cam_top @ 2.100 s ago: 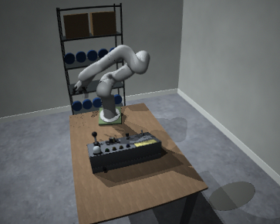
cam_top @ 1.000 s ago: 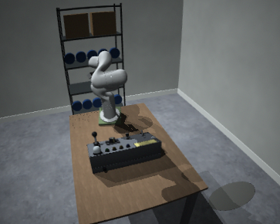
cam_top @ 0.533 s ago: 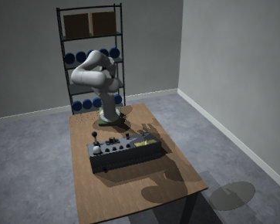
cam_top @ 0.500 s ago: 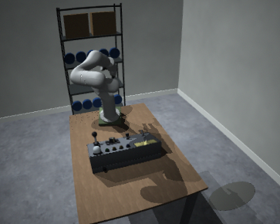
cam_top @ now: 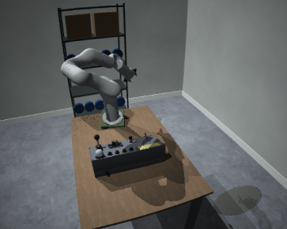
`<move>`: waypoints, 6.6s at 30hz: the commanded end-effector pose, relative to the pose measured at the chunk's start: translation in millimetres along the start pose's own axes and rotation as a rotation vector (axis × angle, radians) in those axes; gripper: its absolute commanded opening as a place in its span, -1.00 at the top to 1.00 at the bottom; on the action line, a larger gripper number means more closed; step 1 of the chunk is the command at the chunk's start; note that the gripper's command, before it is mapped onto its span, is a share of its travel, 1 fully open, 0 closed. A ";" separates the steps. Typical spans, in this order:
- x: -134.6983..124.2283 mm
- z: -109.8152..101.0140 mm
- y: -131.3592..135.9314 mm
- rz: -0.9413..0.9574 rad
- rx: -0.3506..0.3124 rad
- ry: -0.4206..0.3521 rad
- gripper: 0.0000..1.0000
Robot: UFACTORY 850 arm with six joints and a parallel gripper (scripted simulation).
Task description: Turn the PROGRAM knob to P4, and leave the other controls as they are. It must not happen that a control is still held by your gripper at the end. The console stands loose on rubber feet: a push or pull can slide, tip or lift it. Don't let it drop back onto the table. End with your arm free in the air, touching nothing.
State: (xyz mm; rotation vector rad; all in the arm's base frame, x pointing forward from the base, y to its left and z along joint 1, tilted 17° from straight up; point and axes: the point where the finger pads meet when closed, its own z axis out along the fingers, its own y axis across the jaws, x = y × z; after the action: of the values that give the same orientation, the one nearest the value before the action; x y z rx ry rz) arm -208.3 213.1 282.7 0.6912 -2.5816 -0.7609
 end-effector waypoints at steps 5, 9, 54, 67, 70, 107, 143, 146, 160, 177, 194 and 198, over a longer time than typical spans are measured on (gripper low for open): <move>-77.1 -11.2 19.3 0.322 -0.051 -0.165 -0.52; -123.0 -23.1 21.0 0.525 -0.096 -0.251 -0.52; -365.5 -259.6 -199.7 2.229 -0.898 -0.943 -0.52; -346.3 -318.1 -282.0 2.549 -1.216 -1.082 -0.52; -341.5 -325.1 -292.7 2.588 -1.263 -1.100 -0.52; -322.8 -345.7 -325.5 2.701 -1.420 -1.154 -0.52; -326.1 -343.9 -328.7 2.700 -1.420 -1.153 -0.52; -328.2 -342.8 -330.6 2.700 -1.420 -1.152 -0.52; -337.3 -337.8 -339.4 2.700 -1.420 -1.152 -0.52; -345.5 -333.3 -347.2 2.700 -1.421 -1.152 -0.52; -351.3 -330.0 -352.8 2.701 -1.420 -1.151 -0.52; -352.7 -329.3 -354.5 2.700 -1.420 -1.153 -0.52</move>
State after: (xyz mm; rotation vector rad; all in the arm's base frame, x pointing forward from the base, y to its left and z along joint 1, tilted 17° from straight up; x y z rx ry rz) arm 353.4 11.9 268.2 2.9452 0.2812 0.9618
